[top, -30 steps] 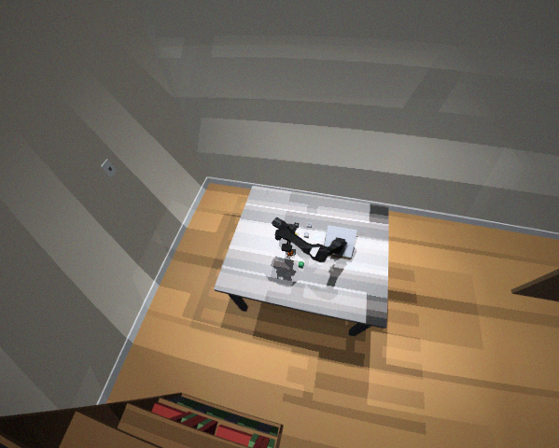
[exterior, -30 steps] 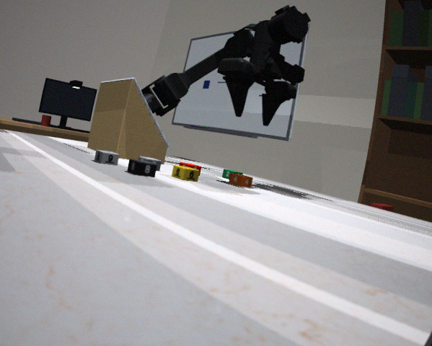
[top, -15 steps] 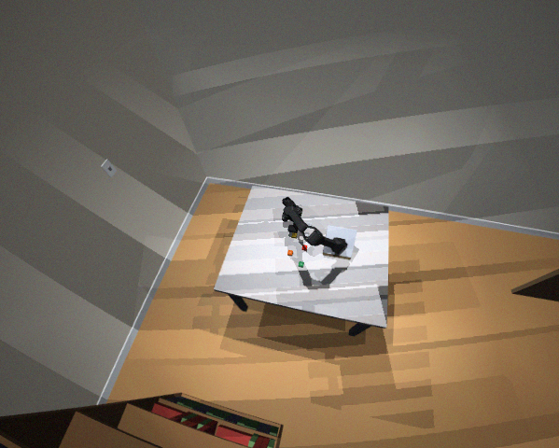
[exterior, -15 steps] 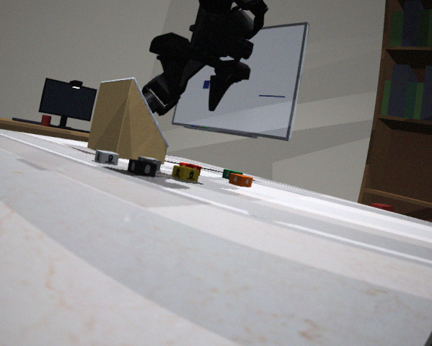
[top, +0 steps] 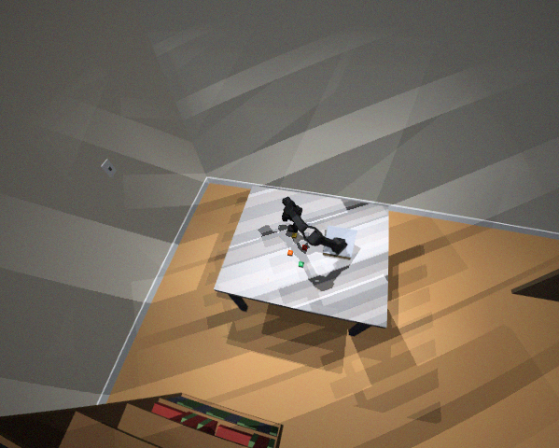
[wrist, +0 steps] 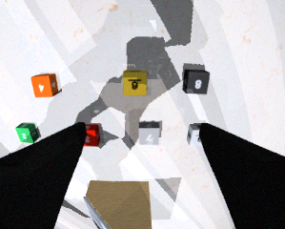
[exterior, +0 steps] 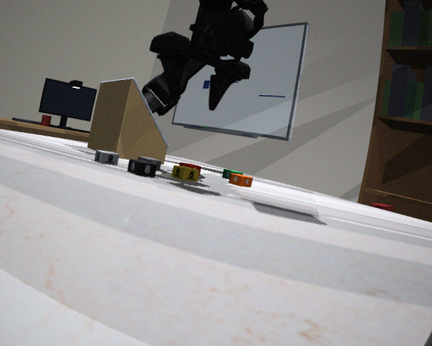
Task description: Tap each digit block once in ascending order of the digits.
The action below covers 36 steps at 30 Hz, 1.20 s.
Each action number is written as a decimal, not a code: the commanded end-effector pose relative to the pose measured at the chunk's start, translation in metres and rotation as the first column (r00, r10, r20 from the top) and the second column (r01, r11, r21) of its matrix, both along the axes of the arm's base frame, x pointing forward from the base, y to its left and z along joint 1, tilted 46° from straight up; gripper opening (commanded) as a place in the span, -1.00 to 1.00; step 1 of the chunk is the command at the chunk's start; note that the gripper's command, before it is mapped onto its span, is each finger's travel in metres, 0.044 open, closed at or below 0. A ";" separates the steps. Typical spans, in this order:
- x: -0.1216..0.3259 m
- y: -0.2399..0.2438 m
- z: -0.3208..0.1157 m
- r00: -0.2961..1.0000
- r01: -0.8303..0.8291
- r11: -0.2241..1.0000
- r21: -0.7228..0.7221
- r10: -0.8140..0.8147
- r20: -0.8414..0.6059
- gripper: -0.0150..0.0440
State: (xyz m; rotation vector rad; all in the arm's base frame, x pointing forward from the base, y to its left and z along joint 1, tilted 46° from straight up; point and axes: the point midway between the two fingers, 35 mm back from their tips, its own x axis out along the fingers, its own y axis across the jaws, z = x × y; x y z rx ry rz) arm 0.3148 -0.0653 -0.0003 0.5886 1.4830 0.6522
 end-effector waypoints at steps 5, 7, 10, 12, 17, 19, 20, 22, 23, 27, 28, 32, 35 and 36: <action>0.007 -0.035 -0.033 1.000 -0.004 1.000 -0.008 0.005 0.006 0.86; 0.008 -0.047 -0.046 1.000 -0.005 1.000 -0.008 0.005 0.007 0.86; 0.008 -0.049 -0.048 1.000 -0.005 1.000 -0.008 0.005 0.007 0.86; 0.008 -0.049 -0.048 1.000 -0.005 1.000 -0.008 0.005 0.007 0.86; 0.008 -0.049 -0.048 1.000 -0.005 1.000 -0.008 0.005 0.007 0.86; 0.008 -0.049 -0.048 1.000 -0.005 1.000 -0.008 0.005 0.007 0.86; 0.008 -0.049 -0.048 1.000 -0.005 1.000 -0.008 0.005 0.007 0.86; 0.008 -0.049 -0.048 1.000 -0.005 1.000 -0.008 0.005 0.007 0.86; 0.008 -0.049 -0.048 1.000 -0.005 1.000 -0.008 0.005 0.007 0.86; 0.008 -0.049 -0.048 1.000 -0.005 1.000 -0.008 0.005 0.007 0.86; 0.008 -0.048 -0.047 1.000 -0.005 1.000 -0.009 0.005 0.008 0.86; 0.012 -0.029 -0.024 0.999 -0.020 1.000 -0.024 0.021 0.035 0.86; 0.012 -0.003 0.007 0.998 -0.027 0.999 -0.035 0.029 0.052 0.86; 0.010 0.007 0.019 0.998 -0.027 0.999 -0.036 0.029 0.053 0.86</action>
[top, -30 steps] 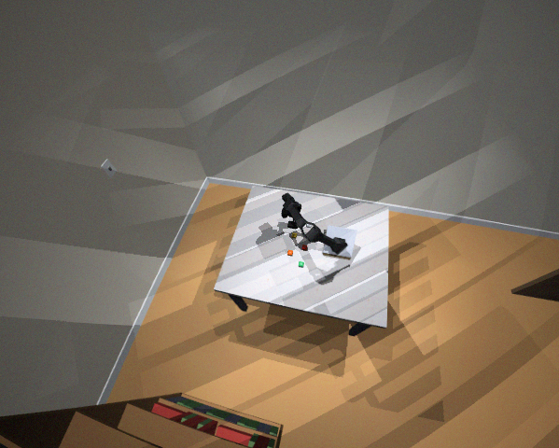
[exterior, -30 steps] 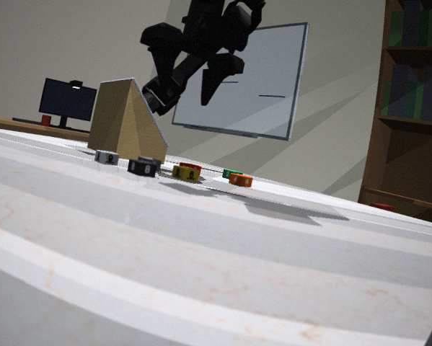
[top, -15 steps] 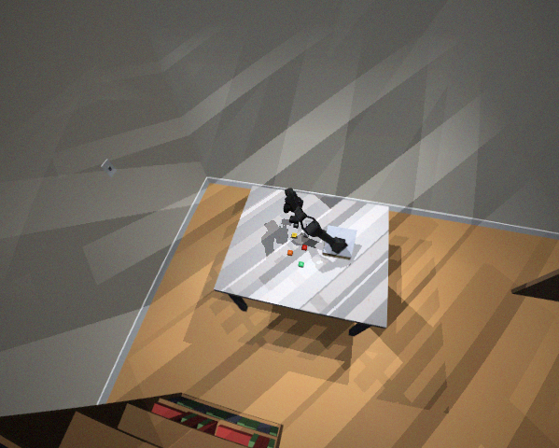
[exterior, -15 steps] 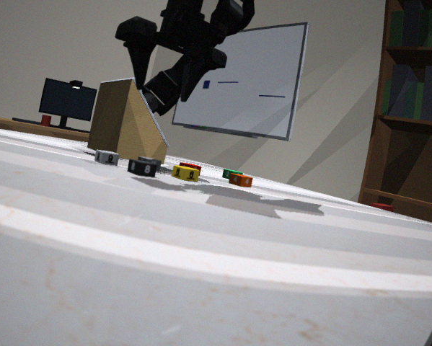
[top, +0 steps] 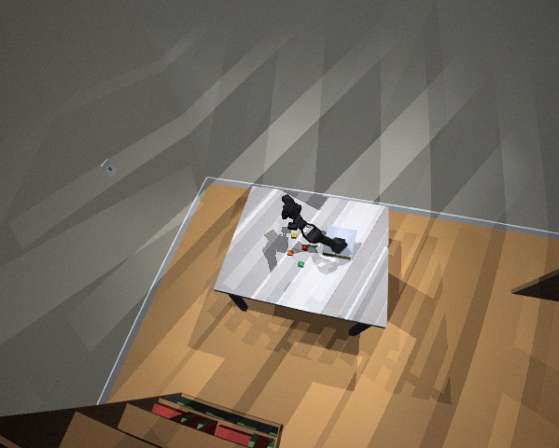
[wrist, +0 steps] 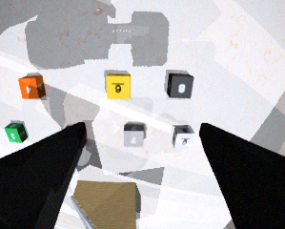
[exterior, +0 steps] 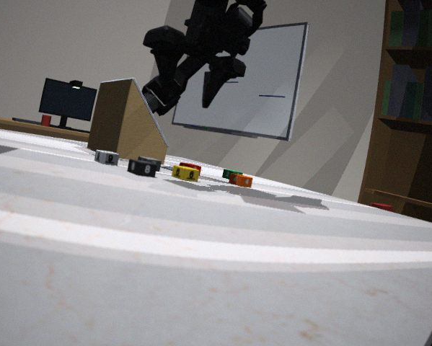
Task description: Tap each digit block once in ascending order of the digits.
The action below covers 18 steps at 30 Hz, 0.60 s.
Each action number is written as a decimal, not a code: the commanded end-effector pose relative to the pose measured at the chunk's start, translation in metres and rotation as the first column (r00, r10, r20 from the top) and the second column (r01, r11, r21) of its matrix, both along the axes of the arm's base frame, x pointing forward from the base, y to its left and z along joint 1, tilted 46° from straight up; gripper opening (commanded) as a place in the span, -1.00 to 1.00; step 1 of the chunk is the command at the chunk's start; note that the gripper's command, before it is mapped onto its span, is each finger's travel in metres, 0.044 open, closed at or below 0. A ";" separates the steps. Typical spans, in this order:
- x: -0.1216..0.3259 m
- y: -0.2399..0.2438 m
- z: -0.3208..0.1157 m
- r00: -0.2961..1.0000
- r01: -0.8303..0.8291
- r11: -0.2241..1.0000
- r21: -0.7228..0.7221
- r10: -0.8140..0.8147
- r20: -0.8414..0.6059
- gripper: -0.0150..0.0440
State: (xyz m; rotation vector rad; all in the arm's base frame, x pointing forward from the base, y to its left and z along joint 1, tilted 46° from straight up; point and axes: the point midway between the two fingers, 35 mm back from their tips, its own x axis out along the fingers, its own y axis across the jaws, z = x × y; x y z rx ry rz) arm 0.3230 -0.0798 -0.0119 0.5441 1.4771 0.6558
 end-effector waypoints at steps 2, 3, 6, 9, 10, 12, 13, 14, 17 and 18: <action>-0.004 0.042 0.053 0.999 -0.004 1.000 -0.012 0.005 0.033 0.86; -0.008 0.052 0.064 1.000 -0.002 1.000 -0.011 0.002 0.030 0.86; -0.024 0.081 0.094 1.000 0.006 1.000 -0.005 -0.006 0.018 0.86; -0.046 0.109 0.120 1.000 0.012 1.000 0.003 -0.012 0.005 0.86; -0.054 0.118 0.128 1.000 0.013 1.000 0.007 -0.013 0.001 0.86; -0.072 0.135 0.142 1.000 0.016 1.000 0.015 -0.016 -0.009 0.86; -0.081 0.142 0.148 1.000 0.017 1.000 0.019 -0.017 -0.013 0.86; -0.088 0.148 0.152 1.000 0.018 1.000 0.022 -0.018 -0.017 0.86; -0.101 0.157 0.158 1.000 0.019 0.999 0.029 -0.018 -0.024 0.86; -0.101 0.157 0.159 1.000 0.019 0.999 0.029 -0.018 -0.024 0.86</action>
